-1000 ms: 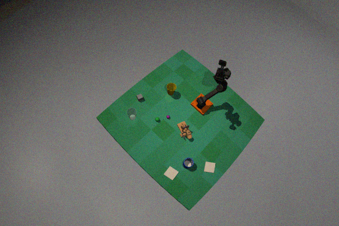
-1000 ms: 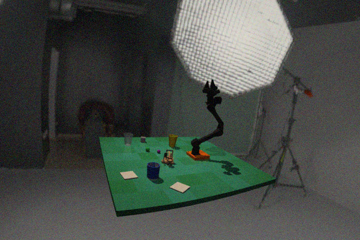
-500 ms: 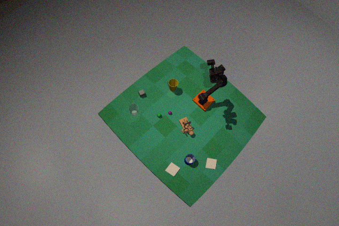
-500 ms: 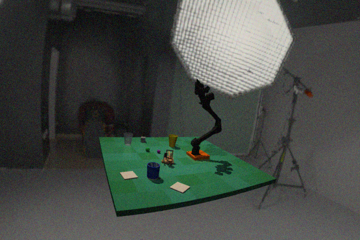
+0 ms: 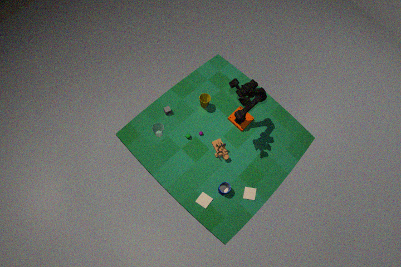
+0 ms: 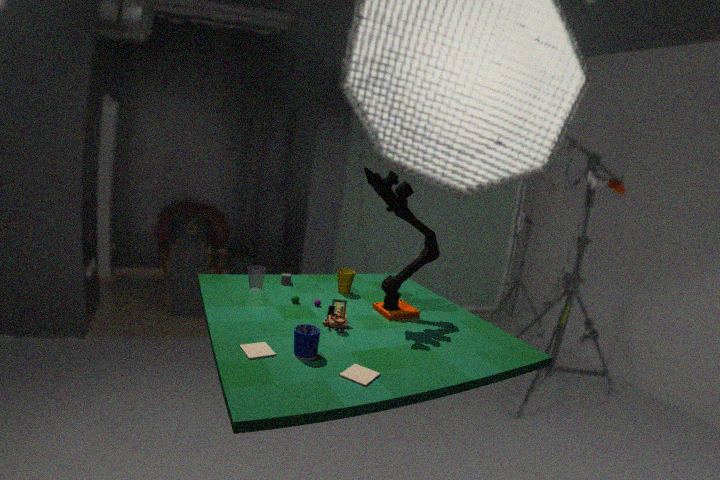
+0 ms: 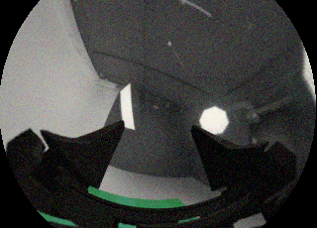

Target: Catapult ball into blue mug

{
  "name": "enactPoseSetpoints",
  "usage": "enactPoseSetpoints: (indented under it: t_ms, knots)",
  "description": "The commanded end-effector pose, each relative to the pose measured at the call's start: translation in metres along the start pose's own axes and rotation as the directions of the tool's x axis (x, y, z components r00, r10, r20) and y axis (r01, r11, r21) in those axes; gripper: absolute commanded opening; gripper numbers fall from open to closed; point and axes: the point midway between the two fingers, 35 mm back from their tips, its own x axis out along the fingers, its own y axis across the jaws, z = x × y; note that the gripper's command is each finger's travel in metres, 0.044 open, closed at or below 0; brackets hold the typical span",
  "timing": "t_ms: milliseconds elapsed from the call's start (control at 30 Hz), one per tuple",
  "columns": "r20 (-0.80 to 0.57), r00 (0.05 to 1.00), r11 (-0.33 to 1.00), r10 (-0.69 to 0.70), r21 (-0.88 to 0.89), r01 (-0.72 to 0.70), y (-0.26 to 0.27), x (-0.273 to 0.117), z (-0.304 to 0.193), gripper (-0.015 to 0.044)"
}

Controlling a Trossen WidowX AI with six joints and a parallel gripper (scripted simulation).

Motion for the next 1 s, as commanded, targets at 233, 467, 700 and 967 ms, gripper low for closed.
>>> enactPoseSetpoints:
  t_ms: [233, 467, 700, 967]
  knots:
    - [-0.231, 0.971, 0.962, 0.052, 0.272, 0.013, 0.014, 0.018, -0.074, 0.0440]
    - [-0.375, 0.923, 0.903, 0.091, 0.421, 0.082, 0.027, 0.022, -0.120, 0.0440]
    - [-0.510, 0.849, 0.821, 0.139, 0.539, 0.189, 0.041, 0.019, -0.164, 0.0440]
    - [-0.649, 0.736, 0.710, 0.194, 0.610, 0.351, 0.060, 0.009, -0.213, 0.0440]
